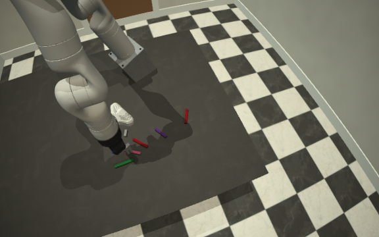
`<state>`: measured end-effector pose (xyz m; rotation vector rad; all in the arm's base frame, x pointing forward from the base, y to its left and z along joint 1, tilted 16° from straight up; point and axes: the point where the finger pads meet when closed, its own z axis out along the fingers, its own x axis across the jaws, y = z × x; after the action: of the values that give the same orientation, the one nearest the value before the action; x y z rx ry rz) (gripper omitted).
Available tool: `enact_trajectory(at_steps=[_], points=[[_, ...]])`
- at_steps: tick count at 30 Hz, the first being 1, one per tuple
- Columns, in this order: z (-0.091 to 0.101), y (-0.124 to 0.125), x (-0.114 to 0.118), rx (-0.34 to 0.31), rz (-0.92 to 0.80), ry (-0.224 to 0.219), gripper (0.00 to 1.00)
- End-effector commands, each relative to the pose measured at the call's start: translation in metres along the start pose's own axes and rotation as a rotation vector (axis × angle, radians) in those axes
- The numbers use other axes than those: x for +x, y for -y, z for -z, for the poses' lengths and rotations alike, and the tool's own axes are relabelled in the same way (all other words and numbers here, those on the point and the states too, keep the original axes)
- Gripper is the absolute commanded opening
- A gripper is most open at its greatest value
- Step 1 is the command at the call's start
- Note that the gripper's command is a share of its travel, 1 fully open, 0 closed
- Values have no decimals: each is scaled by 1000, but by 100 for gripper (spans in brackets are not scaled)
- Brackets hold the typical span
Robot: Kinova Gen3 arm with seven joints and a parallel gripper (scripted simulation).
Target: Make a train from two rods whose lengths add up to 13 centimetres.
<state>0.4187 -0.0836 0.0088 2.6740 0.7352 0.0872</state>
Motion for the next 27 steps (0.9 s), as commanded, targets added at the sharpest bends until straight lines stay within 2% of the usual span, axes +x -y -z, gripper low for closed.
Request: enact_trajectory(at_steps=[1,5,6,15,16,25,27], points=[[0,-3,-2,1,-10,0,100],[0,-3,-2,1,-10,0,100],[-1,-5,-10,14,-64,0,100],[-1,-5,-10,14,-64,0,100],[-2,-7,-17,27,-116,1,100],[-2,-7,-17,27,-116,1,100],[-3,-9,-24,38,-164,2,100]])
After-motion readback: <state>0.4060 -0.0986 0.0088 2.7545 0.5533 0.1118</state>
